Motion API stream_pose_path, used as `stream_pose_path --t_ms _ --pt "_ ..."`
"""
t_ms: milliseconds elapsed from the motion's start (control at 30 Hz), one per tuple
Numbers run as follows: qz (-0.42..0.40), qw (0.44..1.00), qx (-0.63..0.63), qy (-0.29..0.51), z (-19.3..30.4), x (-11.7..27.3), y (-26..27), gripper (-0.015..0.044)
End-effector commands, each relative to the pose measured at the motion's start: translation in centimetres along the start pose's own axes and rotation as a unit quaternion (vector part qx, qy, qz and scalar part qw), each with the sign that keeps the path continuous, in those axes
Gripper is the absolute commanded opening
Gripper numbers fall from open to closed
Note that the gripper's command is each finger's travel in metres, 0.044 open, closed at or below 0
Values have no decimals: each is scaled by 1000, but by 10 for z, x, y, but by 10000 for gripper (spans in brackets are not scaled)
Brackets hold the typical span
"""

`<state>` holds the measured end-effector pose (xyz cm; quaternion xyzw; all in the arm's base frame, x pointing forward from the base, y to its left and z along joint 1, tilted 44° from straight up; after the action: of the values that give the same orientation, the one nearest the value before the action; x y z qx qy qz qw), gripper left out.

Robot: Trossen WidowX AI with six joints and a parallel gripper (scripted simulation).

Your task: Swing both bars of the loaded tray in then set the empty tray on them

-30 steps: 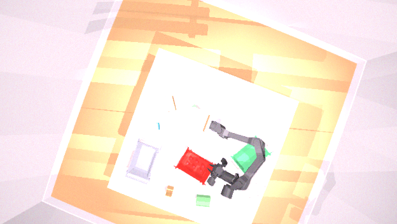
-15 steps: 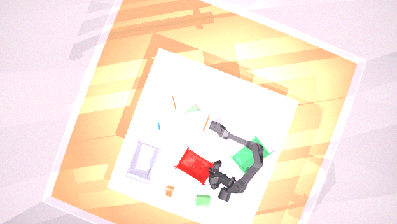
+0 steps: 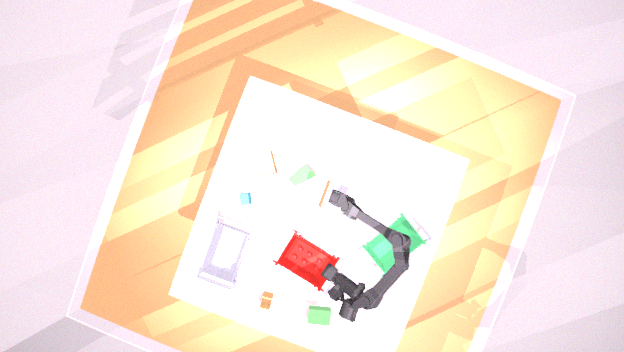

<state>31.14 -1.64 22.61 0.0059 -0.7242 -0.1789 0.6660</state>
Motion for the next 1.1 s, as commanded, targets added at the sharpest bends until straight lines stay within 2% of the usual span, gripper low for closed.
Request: stream_pose_path --t_ms 0,233,467,767,1067 --pt "-77 898 433 -23 -25 -19 26 90" --pt "-104 789 604 -48 -34 -29 36 90" --pt "-122 647 748 -83 -42 -40 47 90" --pt "-128 429 884 -138 -52 -54 60 90" --pt "-112 185 956 -197 -60 -69 72 90"
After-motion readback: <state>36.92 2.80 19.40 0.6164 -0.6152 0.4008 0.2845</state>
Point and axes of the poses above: the point midway between the two fingers, 35 mm back from their tips, its own x axis back along the fingers, its own y axis across the jaws, z = x × y, the point moved 9 cm from there along x, back along the fingers, and after that the axes turned 10 degrees about x, right-handed, at the moved point
